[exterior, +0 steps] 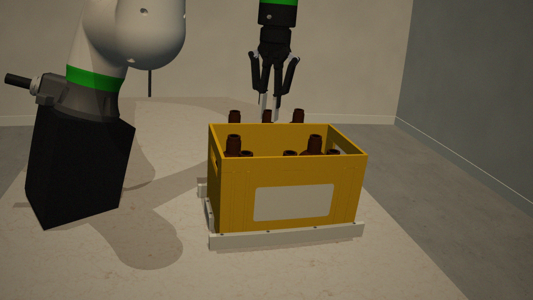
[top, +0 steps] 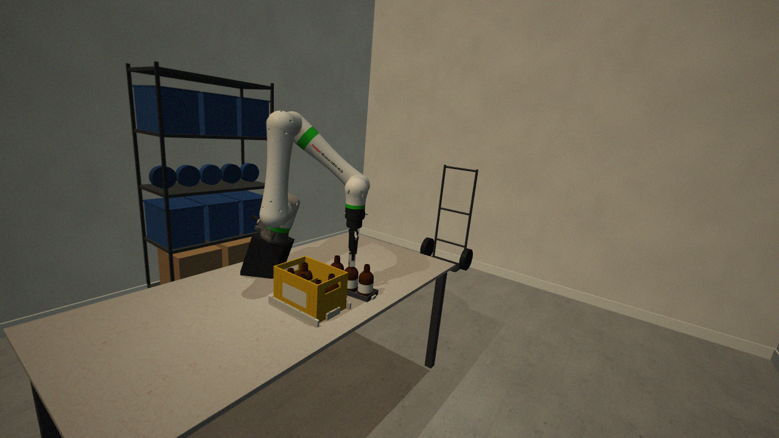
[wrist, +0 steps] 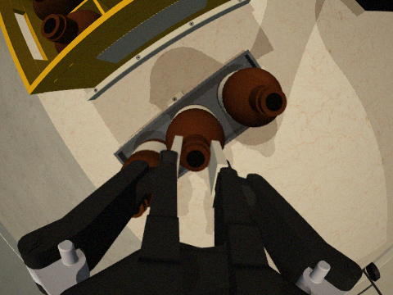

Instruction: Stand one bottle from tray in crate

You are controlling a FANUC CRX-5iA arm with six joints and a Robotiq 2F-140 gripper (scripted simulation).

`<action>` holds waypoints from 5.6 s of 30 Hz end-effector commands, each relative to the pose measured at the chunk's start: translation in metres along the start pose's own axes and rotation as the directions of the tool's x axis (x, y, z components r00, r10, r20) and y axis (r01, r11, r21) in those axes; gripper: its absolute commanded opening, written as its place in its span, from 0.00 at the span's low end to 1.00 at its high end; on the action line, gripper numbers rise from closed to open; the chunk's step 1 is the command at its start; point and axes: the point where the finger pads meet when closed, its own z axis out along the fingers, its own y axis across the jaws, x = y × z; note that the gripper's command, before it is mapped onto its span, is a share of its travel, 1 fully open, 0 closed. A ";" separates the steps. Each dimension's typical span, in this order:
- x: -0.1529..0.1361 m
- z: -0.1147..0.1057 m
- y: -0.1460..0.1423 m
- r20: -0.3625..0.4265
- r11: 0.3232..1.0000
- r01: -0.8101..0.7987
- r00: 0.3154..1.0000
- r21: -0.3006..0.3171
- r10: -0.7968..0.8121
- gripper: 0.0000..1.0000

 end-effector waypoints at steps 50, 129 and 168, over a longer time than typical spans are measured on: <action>0.000 -0.010 0.000 0.000 1.000 0.000 1.000 0.000 0.000 0.00; 0.002 -0.040 0.002 0.000 1.000 0.000 1.000 0.000 0.000 0.00; 0.002 -0.065 0.002 0.000 1.000 0.000 1.000 0.000 0.000 0.00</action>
